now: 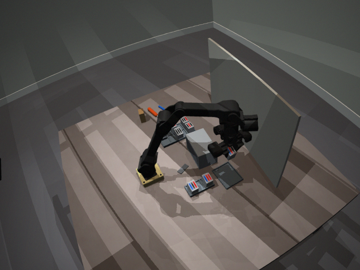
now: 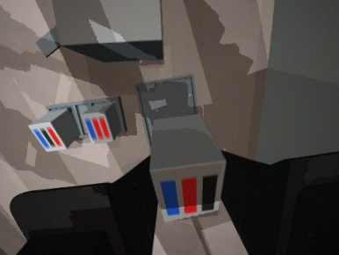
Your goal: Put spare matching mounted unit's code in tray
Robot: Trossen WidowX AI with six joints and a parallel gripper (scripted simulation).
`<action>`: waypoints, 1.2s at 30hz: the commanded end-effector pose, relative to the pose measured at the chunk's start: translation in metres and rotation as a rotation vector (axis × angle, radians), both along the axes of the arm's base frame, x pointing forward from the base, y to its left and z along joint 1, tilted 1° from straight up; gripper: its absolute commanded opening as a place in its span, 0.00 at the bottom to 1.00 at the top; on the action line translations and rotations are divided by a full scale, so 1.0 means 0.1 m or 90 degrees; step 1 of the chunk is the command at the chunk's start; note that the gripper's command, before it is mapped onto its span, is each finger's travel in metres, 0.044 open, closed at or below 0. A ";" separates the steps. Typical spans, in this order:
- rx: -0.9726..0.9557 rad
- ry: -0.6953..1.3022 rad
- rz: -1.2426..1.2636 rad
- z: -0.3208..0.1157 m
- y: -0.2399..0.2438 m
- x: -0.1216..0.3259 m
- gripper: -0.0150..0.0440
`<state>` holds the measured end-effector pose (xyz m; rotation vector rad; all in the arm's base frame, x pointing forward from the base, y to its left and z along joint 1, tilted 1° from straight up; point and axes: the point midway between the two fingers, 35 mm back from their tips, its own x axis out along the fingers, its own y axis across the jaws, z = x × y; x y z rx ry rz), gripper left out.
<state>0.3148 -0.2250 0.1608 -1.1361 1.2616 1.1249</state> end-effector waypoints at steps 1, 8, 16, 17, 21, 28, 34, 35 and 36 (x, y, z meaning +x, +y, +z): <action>-0.002 0.000 0.002 -0.03 -0.01 0.00 0.25; -0.002 0.000 0.002 -0.08 -0.02 0.01 0.25; -0.002 0.000 0.002 -0.14 -0.02 0.02 0.25; -0.002 0.000 0.002 -0.14 -0.02 0.02 0.25; -0.002 0.000 0.002 -0.17 -0.03 0.03 0.25; -0.002 0.000 0.002 -0.22 -0.03 0.03 0.25; -0.002 0.000 0.002 -0.27 -0.03 0.04 0.25; -0.002 0.000 0.002 -0.27 -0.03 0.04 0.25; -0.002 0.000 0.002 -0.28 -0.03 0.04 0.25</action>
